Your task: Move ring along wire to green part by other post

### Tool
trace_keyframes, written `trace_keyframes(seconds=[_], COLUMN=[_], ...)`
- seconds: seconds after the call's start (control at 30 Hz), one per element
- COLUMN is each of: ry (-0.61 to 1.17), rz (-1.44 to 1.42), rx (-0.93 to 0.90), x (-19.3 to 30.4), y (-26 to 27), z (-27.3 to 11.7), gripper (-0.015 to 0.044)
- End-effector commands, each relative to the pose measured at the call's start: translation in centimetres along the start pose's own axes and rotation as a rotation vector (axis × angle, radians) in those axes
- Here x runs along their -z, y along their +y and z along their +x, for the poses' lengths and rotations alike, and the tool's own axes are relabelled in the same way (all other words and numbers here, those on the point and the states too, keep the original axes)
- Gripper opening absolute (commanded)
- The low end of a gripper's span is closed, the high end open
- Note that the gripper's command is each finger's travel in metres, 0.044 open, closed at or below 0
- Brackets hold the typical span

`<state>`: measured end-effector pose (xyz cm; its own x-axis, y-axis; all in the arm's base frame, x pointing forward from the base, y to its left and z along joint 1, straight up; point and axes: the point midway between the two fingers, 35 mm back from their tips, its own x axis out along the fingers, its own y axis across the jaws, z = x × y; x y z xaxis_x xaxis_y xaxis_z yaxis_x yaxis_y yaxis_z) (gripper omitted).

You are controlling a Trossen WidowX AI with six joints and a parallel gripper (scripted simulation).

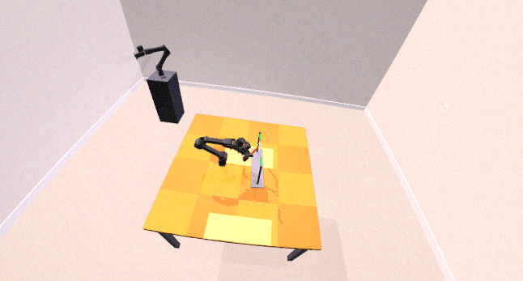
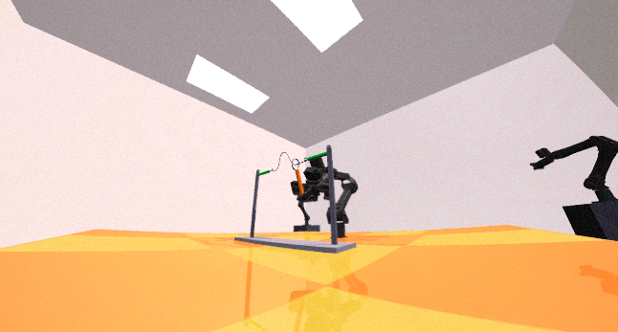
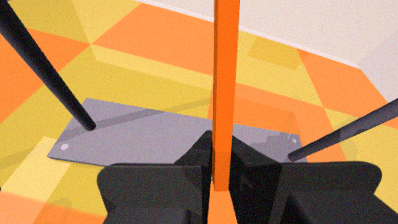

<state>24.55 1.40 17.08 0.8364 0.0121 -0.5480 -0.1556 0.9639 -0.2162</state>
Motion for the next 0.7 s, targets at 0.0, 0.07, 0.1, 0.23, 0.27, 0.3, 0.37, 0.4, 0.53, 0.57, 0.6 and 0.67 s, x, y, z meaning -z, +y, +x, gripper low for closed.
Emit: trace_keyframes(seconds=[0.0, 0.07, 0.1, 0.23, 0.27, 0.3, 0.37, 0.4, 0.53, 0.57, 0.6, 0.67], ry=[-0.057, -0.091, -0.103, -0.118, -0.118, -0.118, -0.118, -0.118, -0.116, -0.116, -0.116, -0.115], rz=[0.086, 0.127, 0.147, 0.205, 0.216, 0.226, 0.243, 0.250, 0.270, 0.273, 0.275, 0.278], rx=[-0.047, -0.063, -0.070, -0.092, -0.096, -0.099, -0.103, -0.105, -0.104, -0.103, -0.101, -0.097], x=[0.1, 0.0, -0.1, -0.3, -0.4, -0.4, -0.5, -0.6, -0.8, -0.8, -0.8, -0.9], y=[1.5, 2.2, 2.6, 3.7, 3.9, 4.1, 4.5, 4.7, 5.3, 5.4, 5.5, 5.7], z=[0.7, 1.0, 1.1, 1.2, 1.1, 1.1, 1.0, 1.0, 0.9, 0.9, 0.8, 0.8], gripper=[-0.0150, -0.0150, -0.0150, -0.0150, -0.0150, -0.0150, -0.0150, -0.0150, -0.0150, -0.0150, -0.0150, -0.0150])
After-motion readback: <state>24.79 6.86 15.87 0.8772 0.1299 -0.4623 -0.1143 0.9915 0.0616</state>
